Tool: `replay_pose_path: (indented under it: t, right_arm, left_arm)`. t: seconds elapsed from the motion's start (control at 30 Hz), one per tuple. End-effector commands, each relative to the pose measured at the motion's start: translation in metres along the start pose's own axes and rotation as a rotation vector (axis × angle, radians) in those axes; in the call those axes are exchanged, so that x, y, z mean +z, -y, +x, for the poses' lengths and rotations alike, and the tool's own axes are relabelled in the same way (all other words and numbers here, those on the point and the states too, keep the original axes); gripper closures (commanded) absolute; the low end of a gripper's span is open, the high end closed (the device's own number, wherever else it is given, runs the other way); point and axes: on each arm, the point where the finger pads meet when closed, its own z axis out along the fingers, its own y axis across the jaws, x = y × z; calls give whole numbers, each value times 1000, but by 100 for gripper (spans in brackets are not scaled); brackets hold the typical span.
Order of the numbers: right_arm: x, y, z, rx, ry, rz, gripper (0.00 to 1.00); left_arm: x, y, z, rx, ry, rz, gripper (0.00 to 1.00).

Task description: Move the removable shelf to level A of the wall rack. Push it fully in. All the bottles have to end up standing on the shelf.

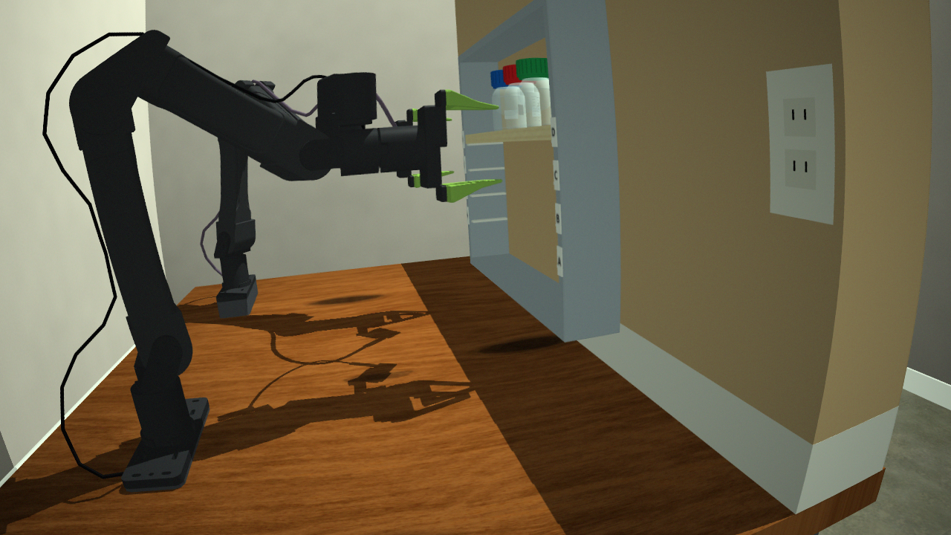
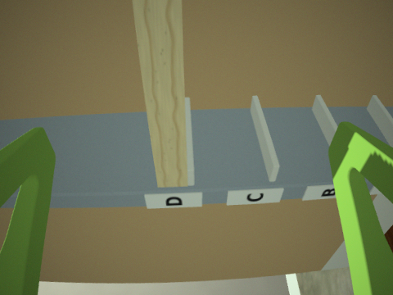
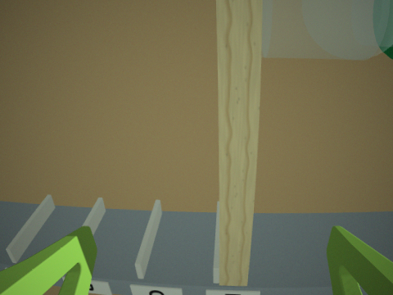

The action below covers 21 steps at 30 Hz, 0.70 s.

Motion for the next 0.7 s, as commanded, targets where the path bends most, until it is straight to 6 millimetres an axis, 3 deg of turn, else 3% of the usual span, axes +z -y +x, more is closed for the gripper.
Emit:
replay_pose_path:
  t: [0.0, 0.67]
  right_arm:
    - [8, 12, 1, 16, -3, 19, 0]
    - [31, 12, 1, 16, -3, 19, 0]
  left_arm:
    - [9, -11, 1, -10, -3, -18, 0]
    - [32, -11, 1, -10, -3, -18, 0]
